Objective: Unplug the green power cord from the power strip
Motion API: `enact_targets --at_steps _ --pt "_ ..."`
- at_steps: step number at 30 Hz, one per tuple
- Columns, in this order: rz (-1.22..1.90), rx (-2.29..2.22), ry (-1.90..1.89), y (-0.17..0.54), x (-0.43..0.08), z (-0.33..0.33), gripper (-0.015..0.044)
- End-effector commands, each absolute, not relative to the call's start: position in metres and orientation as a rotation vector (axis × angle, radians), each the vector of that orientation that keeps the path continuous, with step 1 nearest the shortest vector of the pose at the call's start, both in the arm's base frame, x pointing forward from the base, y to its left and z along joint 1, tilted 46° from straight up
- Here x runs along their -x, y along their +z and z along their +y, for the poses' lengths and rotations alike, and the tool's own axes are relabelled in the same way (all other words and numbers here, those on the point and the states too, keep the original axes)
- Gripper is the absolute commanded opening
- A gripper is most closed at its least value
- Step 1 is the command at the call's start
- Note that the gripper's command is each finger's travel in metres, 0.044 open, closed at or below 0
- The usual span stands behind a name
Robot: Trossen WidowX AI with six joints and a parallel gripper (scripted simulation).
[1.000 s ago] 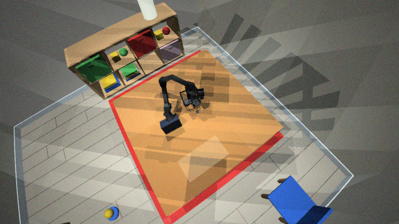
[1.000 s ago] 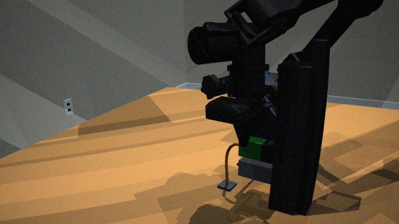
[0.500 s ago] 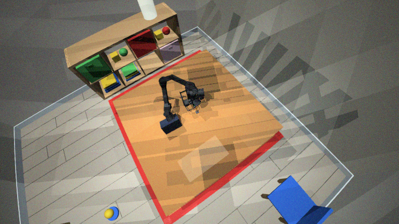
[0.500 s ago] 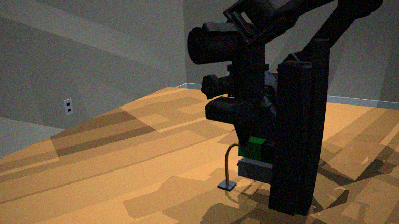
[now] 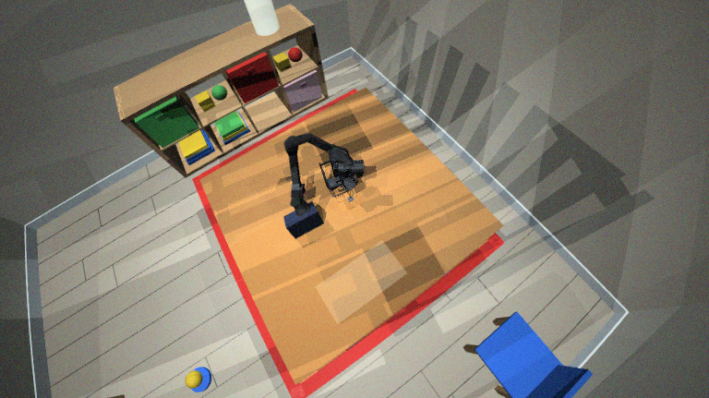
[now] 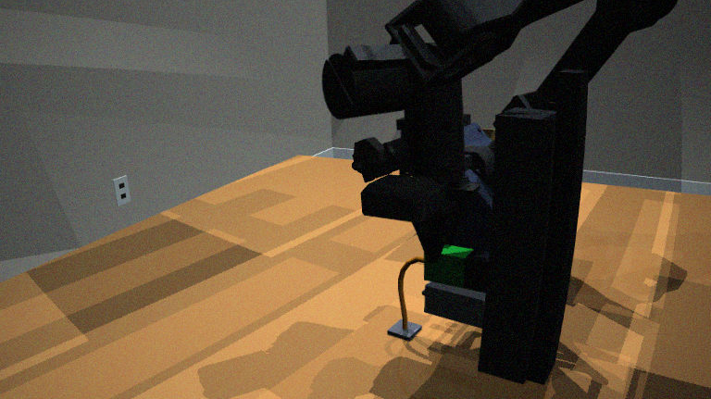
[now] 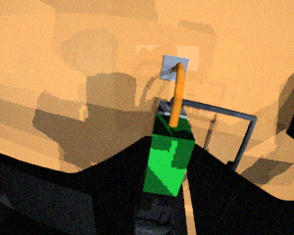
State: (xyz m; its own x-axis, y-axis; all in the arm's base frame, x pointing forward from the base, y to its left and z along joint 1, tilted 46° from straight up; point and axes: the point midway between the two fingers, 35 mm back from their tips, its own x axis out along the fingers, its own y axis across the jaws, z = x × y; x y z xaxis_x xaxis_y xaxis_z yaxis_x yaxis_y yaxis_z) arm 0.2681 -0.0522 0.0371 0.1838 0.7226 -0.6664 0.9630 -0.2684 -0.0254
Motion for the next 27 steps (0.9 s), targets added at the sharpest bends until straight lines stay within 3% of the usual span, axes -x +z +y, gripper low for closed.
enact_targets --at_steps 1,13,19,27 --pt "1.543 -2.034 -0.878 0.02 -0.262 -0.075 0.0" --pt "1.543 -2.035 -0.88 0.008 -0.256 -0.09 0.0" --pt "1.55 -2.033 -0.872 0.013 -0.258 -0.081 0.0157" --pt "1.55 -2.033 -0.872 0.013 -0.258 -0.081 0.016"
